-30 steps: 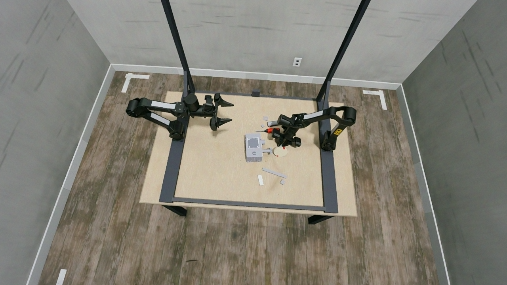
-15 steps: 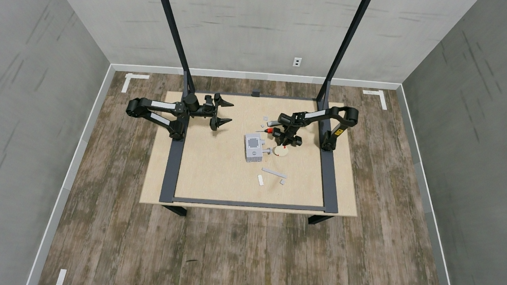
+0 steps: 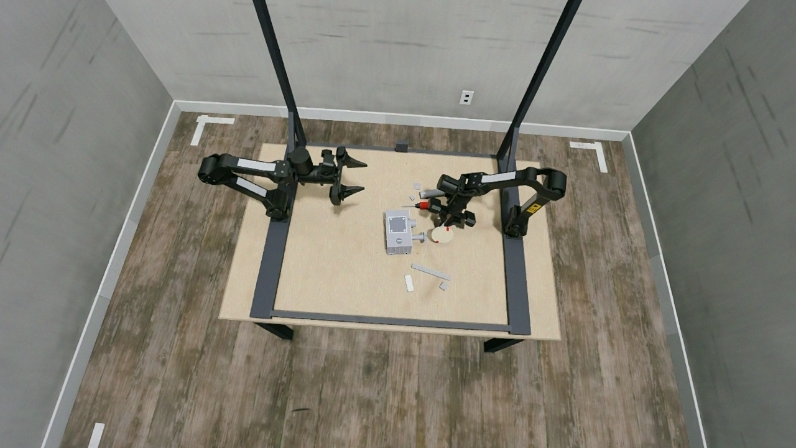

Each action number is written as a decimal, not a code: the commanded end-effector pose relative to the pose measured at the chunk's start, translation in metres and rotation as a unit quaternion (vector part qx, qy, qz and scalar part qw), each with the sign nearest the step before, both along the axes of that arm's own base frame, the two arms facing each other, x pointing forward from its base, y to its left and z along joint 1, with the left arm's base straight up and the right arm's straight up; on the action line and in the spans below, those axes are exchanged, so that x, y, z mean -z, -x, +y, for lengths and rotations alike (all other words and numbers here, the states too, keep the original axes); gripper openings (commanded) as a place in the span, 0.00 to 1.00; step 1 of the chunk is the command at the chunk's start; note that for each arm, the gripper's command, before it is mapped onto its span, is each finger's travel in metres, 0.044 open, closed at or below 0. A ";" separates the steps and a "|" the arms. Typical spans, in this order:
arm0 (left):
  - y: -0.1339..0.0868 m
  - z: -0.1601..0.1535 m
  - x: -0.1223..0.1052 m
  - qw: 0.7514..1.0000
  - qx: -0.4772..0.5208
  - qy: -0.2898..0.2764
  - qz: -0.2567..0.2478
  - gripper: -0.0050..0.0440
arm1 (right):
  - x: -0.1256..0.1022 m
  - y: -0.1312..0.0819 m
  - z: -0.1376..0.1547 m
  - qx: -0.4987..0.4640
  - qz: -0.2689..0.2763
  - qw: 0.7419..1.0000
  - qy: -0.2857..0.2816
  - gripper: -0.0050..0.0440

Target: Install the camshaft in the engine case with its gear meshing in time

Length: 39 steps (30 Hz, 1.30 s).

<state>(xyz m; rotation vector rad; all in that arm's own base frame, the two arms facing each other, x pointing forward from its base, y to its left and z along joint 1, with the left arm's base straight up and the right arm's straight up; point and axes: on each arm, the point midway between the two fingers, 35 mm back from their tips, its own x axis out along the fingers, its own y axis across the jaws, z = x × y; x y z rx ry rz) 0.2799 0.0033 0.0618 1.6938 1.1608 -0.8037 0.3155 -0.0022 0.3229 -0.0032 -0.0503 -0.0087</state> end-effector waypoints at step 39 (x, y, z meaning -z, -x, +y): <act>-0.042 -0.030 -0.039 0.953 -0.245 0.164 -0.077 0.00 | -0.016 0.004 0.001 -0.002 -0.020 1.000 0.002 0.92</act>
